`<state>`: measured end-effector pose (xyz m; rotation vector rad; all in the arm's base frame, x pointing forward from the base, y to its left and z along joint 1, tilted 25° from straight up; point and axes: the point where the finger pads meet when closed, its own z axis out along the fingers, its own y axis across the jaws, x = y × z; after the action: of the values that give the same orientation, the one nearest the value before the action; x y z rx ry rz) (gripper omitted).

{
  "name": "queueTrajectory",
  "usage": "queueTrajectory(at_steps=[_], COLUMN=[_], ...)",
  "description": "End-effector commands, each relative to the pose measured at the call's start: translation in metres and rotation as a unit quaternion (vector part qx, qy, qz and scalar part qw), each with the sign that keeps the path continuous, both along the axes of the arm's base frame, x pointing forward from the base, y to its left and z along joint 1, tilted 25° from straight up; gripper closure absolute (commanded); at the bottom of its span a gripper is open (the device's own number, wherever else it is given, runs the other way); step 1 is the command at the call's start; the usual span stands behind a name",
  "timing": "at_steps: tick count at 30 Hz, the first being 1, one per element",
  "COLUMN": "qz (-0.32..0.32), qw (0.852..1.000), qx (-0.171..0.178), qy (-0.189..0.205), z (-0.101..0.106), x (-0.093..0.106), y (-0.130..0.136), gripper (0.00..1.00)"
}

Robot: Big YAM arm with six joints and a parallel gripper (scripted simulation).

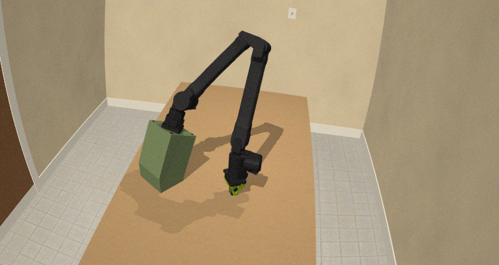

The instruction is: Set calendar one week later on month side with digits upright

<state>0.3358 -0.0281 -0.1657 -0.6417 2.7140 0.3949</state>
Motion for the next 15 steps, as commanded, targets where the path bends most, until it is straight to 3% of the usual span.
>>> queueTrajectory(at_steps=[1,5,15], qz=[0.003,0.003,0.003], qw=[1.000,1.000,1.000], qx=[-0.001,-0.001,-0.001], qy=[-0.002,-0.002,-0.002], z=[-0.0023,-0.0023,-0.0023], x=[0.0045,0.0045,0.0045], y=[0.0034,0.0034,0.0034], gripper=[0.64,0.56,0.56])
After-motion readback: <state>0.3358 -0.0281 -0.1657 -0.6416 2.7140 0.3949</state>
